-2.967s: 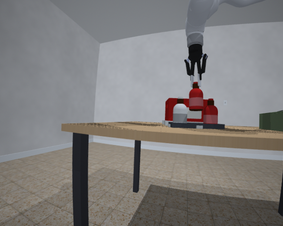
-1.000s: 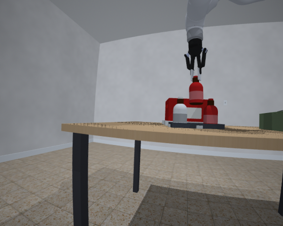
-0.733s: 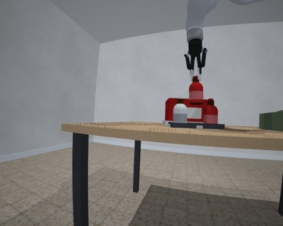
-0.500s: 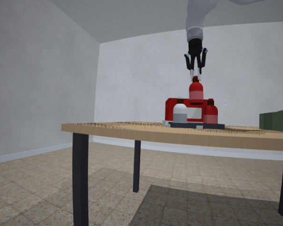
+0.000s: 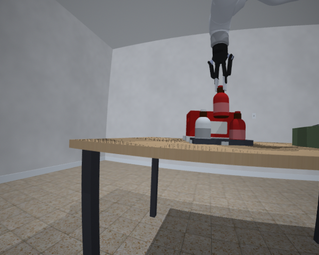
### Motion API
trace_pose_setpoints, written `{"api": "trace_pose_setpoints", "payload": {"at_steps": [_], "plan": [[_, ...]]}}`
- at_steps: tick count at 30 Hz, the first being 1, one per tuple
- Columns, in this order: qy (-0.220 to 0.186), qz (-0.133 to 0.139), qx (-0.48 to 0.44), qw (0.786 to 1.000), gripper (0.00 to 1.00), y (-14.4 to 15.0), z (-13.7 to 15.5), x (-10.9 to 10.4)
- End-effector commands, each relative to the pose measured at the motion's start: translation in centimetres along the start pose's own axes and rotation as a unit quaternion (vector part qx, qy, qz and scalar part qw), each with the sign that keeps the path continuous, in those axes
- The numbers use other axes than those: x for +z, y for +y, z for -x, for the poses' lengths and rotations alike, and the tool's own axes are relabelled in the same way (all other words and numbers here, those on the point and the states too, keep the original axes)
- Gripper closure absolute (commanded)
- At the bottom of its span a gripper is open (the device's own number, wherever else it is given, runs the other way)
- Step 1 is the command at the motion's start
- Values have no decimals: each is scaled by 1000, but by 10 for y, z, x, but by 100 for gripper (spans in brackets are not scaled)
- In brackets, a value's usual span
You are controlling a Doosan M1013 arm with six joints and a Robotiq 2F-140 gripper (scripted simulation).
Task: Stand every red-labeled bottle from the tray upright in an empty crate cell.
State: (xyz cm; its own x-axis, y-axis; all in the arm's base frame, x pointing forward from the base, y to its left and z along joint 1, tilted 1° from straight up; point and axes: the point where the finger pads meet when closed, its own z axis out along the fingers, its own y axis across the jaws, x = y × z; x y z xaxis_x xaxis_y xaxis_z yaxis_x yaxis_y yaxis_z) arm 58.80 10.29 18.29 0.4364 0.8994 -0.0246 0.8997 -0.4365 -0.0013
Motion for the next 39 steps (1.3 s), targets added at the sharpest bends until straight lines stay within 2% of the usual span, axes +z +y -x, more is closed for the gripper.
{"api": "trace_pose_setpoints", "payload": {"at_steps": [1, 39], "plan": [[0, 0, 0, 1000, 100, 0, 0, -1], [0, 0, 0, 1000, 100, 0, 0, -34]]}}
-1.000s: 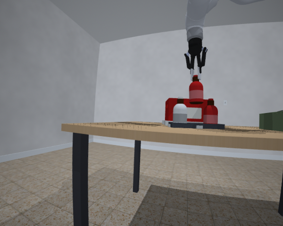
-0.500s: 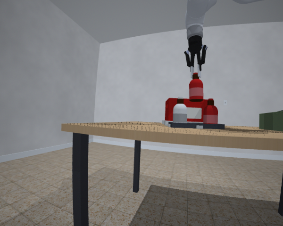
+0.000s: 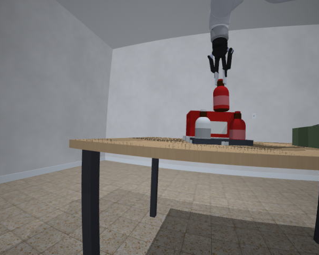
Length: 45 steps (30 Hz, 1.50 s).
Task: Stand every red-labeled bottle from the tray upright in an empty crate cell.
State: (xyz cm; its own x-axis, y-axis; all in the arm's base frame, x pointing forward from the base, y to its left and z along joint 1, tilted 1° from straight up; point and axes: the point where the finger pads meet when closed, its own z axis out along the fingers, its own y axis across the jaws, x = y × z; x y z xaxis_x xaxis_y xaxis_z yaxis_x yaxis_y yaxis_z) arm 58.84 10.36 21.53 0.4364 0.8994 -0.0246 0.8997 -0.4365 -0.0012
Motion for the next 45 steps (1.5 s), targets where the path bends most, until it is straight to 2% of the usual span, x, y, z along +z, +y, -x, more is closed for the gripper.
{"api": "trace_pose_setpoints", "payload": {"at_steps": [1, 45], "plan": [[0, 0, 0, 1000, 100, 0, 0, -2], [0, 0, 0, 1000, 100, 0, 0, -7]]}}
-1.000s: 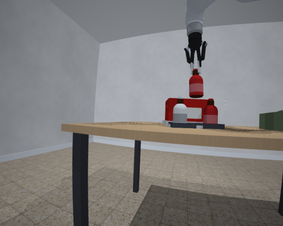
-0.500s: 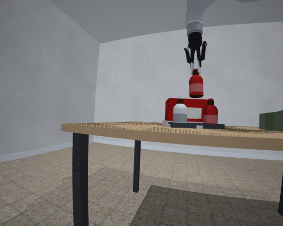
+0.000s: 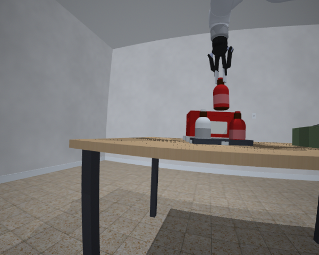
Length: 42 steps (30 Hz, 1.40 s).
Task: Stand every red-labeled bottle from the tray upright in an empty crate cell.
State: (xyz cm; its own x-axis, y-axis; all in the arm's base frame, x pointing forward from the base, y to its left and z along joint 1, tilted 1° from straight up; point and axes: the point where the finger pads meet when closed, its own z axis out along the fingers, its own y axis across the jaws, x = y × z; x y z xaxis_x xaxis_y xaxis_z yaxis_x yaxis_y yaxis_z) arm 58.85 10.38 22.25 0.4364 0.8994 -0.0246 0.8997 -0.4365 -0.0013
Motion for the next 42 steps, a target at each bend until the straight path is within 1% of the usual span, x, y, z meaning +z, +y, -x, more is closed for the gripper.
{"api": "trace_pose_setpoints", "payload": {"at_steps": [1, 17, 42], "plan": [[0, 0, 0, 1000, 100, 0, 0, 0], [0, 0, 0, 1000, 100, 0, 0, -1], [0, 0, 0, 1000, 100, 0, 0, -22]]}}
